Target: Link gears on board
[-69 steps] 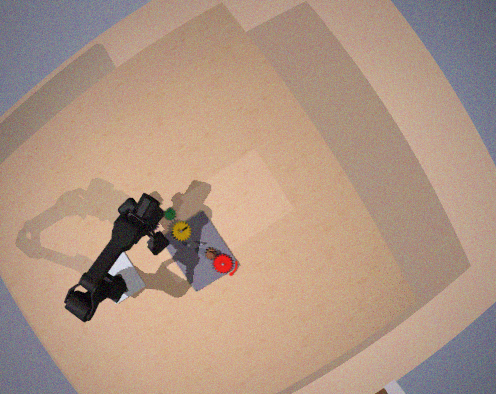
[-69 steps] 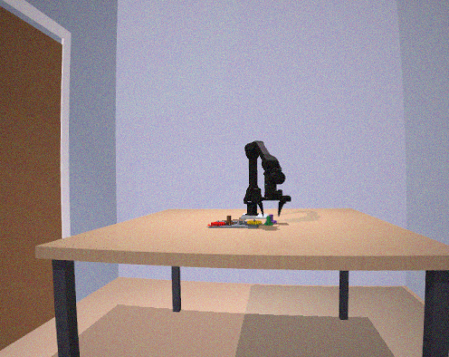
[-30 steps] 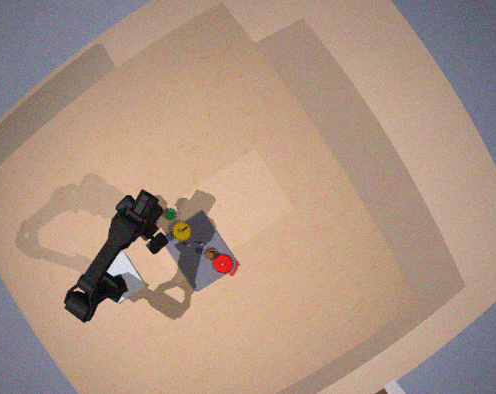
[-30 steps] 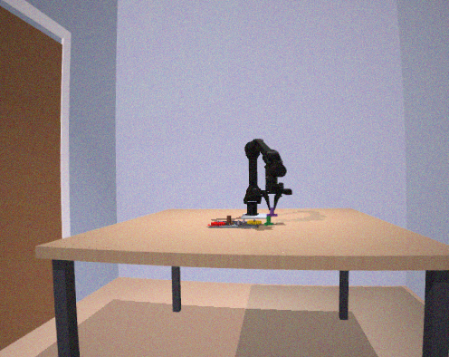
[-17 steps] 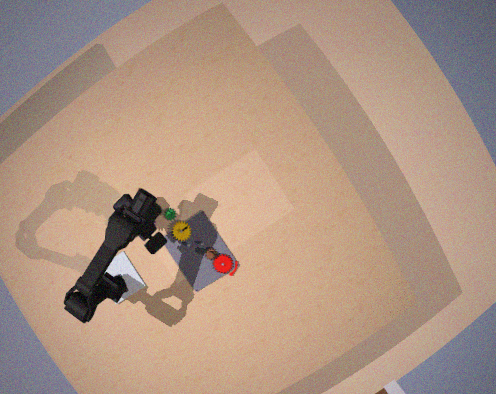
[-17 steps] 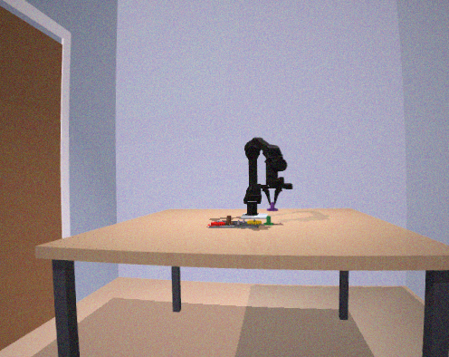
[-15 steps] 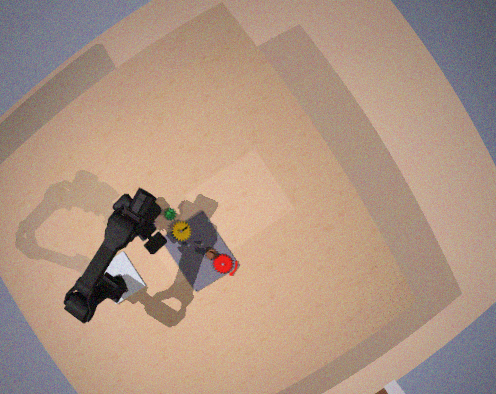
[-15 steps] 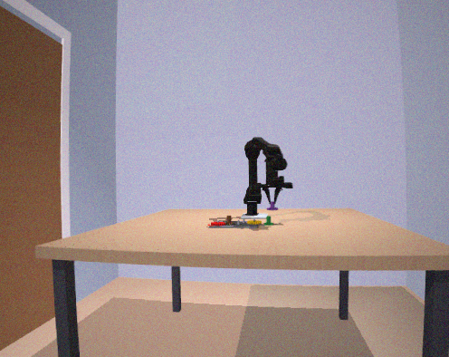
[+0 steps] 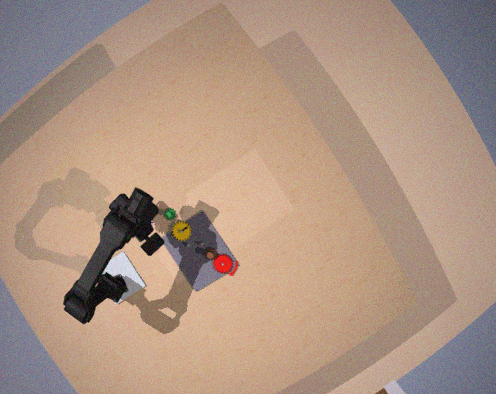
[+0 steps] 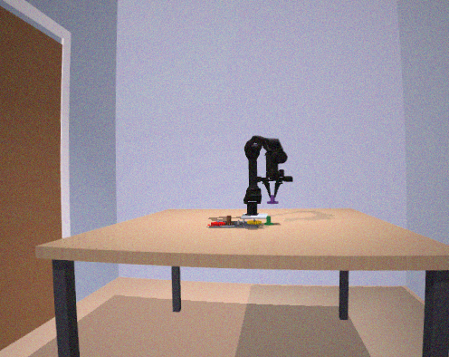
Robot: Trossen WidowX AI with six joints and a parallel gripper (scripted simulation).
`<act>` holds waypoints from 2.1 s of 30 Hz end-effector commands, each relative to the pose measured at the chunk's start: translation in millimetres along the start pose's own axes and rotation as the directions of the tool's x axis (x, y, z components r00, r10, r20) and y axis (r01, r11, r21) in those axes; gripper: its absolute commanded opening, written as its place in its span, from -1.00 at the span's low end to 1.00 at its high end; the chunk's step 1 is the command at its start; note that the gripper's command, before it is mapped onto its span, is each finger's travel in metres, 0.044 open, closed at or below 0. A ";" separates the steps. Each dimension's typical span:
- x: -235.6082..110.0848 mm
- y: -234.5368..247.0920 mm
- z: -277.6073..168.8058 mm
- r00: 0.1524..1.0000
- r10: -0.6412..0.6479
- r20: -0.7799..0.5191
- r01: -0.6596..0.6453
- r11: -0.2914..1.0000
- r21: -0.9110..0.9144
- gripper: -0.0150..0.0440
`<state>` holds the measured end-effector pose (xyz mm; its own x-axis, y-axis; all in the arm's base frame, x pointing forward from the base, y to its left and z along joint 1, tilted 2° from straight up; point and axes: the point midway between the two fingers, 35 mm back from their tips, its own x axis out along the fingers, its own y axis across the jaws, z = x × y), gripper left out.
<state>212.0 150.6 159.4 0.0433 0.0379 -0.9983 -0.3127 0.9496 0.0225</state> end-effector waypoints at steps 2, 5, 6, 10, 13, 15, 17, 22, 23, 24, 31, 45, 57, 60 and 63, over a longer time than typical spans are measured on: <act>-12.5 0.0 -0.9 1.000 0.001 0.007 -0.001 1.000 0.003 -0.49; -18.6 0.0 -1.8 1.000 0.001 0.007 -0.001 1.000 0.003 -0.49; -20.6 -0.1 -2.1 1.000 0.001 0.007 -0.001 1.000 0.003 -0.49; -28.7 -0.2 -3.5 1.000 0.001 0.007 -0.001 1.000 0.003 -0.49; -34.8 -0.3 -4.8 1.000 0.001 0.007 -0.001 1.000 0.003 -0.49; -38.8 -0.4 -5.7 1.000 0.001 0.007 -0.001 1.000 0.003 -0.49; -42.8 -0.5 -6.7 1.000 0.001 0.006 -0.001 1.000 0.003 -0.49; -49.8 -0.8 -8.5 1.000 0.001 0.006 -0.001 1.000 0.003 -0.49; -49.7 -1.0 -8.3 1.000 0.001 0.006 -0.001 1.000 0.004 -0.49; -49.3 -1.7 -7.6 1.000 0.001 0.006 -0.001 1.000 0.006 -0.49; -43.9 -11.4 2.2 1.000 0.002 0.006 -0.002 0.999 0.033 -0.49; -30.0 -34.8 24.7 1.000 -0.001 0.007 0.001 1.000 0.027 -0.49; -17.5 -58.3 41.5 1.000 -0.003 0.009 0.003 1.000 0.022 -0.49; -14.3 -64.6 45.3 1.000 -0.004 0.009 0.004 1.000 0.020 -0.49; -11.0 -71.1 48.9 1.000 -0.005 0.009 0.005 1.000 0.019 -0.49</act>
<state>273.5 101.8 176.3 0.0572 0.0349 -0.9978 -0.2903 0.9568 0.0168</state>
